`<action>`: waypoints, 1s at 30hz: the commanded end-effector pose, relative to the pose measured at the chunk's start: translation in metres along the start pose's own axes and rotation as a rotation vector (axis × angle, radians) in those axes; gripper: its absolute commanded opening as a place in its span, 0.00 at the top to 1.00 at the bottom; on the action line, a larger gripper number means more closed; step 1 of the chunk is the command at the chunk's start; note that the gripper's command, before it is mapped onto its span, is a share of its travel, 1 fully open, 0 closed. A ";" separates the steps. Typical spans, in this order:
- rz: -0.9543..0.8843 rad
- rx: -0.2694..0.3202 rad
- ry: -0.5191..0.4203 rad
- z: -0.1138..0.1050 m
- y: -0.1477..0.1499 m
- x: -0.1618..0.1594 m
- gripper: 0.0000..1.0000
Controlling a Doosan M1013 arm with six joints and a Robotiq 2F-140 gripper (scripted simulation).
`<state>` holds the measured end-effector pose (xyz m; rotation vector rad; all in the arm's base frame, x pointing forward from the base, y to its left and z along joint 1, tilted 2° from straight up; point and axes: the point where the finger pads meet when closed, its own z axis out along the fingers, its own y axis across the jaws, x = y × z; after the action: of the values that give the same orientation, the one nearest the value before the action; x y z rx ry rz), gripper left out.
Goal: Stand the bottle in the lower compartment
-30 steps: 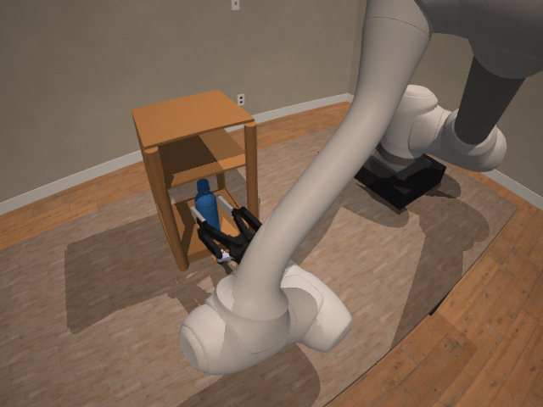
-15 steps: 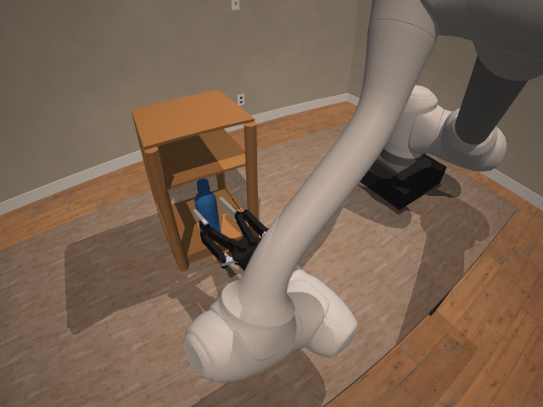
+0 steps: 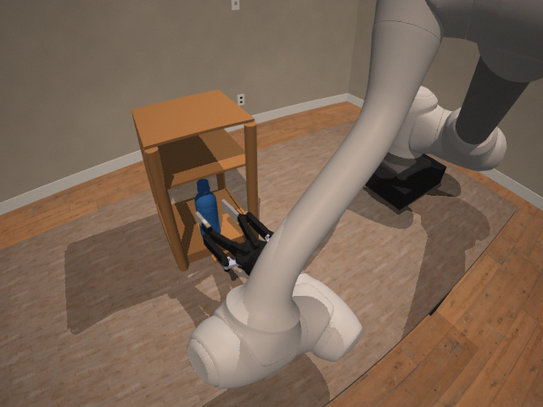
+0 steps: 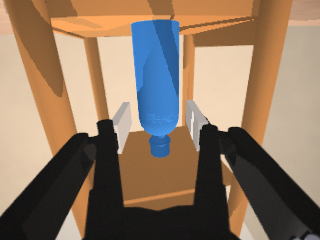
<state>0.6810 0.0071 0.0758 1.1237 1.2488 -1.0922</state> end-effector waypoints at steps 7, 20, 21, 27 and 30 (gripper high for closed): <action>0.000 0.000 0.000 -0.004 0.000 0.000 0.57; 0.000 0.000 0.000 -0.007 0.000 0.000 0.57; 0.000 0.000 0.000 -0.008 0.000 0.000 0.57; 0.000 0.000 0.000 -0.008 0.000 0.000 0.57; 0.000 0.000 0.000 -0.008 0.000 0.000 0.57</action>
<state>0.6799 0.0149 0.0758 1.1237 1.2488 -1.0922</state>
